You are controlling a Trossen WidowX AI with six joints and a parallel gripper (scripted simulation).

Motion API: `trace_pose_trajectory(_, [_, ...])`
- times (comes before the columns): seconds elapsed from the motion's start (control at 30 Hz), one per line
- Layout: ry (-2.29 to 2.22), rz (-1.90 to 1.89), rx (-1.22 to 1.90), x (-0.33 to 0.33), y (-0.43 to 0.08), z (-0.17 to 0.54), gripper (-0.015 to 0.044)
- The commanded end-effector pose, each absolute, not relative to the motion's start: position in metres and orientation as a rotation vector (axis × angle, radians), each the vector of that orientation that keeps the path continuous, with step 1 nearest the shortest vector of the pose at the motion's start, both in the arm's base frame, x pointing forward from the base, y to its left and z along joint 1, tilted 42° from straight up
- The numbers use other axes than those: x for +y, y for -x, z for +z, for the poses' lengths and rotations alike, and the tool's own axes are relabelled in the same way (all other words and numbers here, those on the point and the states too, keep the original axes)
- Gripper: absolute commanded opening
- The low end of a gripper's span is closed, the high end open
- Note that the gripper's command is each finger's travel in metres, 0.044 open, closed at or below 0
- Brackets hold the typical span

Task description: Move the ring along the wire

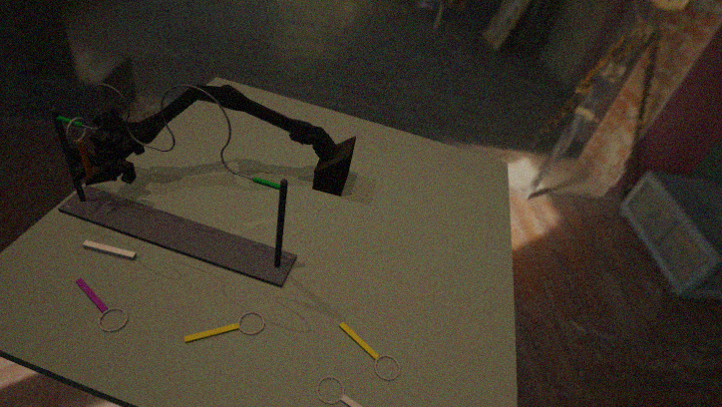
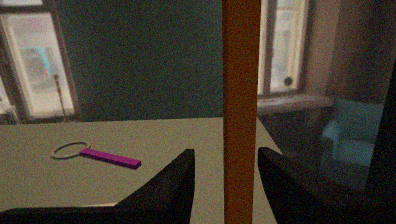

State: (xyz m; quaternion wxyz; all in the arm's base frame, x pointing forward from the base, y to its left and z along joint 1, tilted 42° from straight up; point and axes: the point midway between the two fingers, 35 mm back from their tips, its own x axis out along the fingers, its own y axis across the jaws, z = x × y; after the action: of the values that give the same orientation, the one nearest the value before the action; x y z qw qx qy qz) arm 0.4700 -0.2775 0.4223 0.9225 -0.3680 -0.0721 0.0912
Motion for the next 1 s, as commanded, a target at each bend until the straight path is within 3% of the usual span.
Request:
trace_pose_trajectory(0.0, [0.764,0.184,-0.152,-0.2760,-0.4720,0.4251,0.0160])
trace_pose_trajectory(0.53, [0.764,0.184,-0.152,-0.2760,-0.4720,0.4251,0.0160])
trace_pose_trajectory(0.9, [0.760,0.188,-0.152,-0.2758,-0.4718,0.4246,-0.0129])
trace_pose_trajectory(0.97, [0.760,0.188,-0.152,-0.2758,-0.4718,0.4246,-0.0150])
